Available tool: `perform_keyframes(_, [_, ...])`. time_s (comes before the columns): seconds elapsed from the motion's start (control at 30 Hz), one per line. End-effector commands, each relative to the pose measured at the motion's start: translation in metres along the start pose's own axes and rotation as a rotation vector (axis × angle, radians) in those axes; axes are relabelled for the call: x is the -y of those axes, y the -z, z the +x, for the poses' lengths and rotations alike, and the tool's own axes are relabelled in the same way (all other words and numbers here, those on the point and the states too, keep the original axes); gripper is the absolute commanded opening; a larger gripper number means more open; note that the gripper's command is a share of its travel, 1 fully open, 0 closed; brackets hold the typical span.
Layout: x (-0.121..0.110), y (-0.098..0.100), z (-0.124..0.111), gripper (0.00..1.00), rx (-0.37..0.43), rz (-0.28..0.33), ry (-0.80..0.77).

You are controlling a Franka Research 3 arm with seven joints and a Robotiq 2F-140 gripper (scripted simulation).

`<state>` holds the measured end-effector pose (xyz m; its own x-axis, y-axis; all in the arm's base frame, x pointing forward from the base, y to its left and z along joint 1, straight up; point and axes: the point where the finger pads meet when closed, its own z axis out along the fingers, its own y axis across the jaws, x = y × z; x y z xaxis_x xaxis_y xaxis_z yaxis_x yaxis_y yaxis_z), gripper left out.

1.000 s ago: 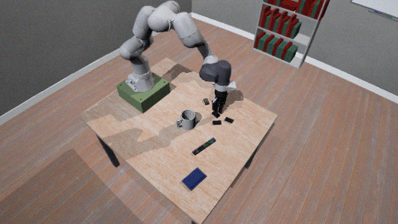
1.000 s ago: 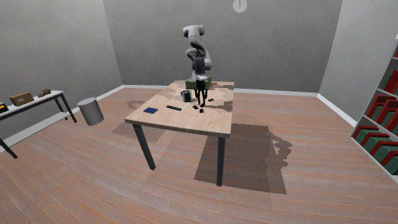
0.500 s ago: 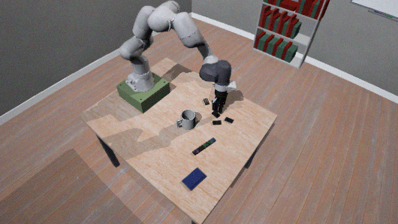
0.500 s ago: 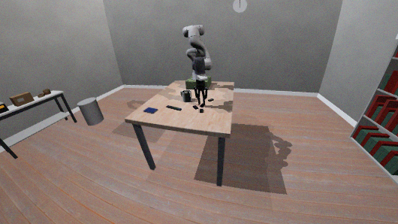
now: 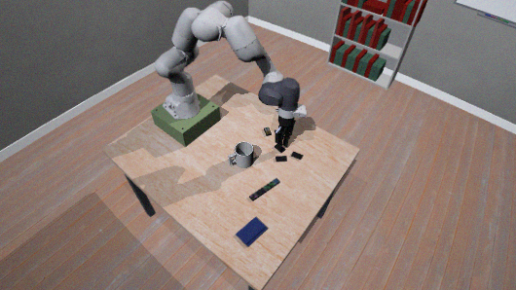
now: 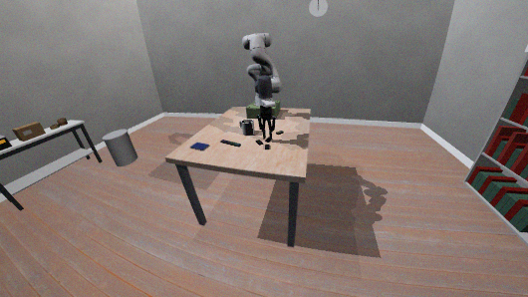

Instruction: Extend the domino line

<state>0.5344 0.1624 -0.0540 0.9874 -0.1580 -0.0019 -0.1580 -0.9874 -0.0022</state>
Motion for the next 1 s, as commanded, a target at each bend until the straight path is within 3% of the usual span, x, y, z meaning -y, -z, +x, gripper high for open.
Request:
perform_keyframes(0.0, [-0.001,0.0,0.001,0.34,-0.003,0.0,-0.002])
perform_keyframes(0.23, [-0.001,0.001,0.001,0.34,0.007,-0.001,-0.002])
perform_keyframes(0.43, [-0.001,0.014,0.004,0.34,0.135,0.0,-0.002])
perform_keyframes(0.97, [-0.001,0.003,0.004,0.34,0.137,0.0,-0.002])
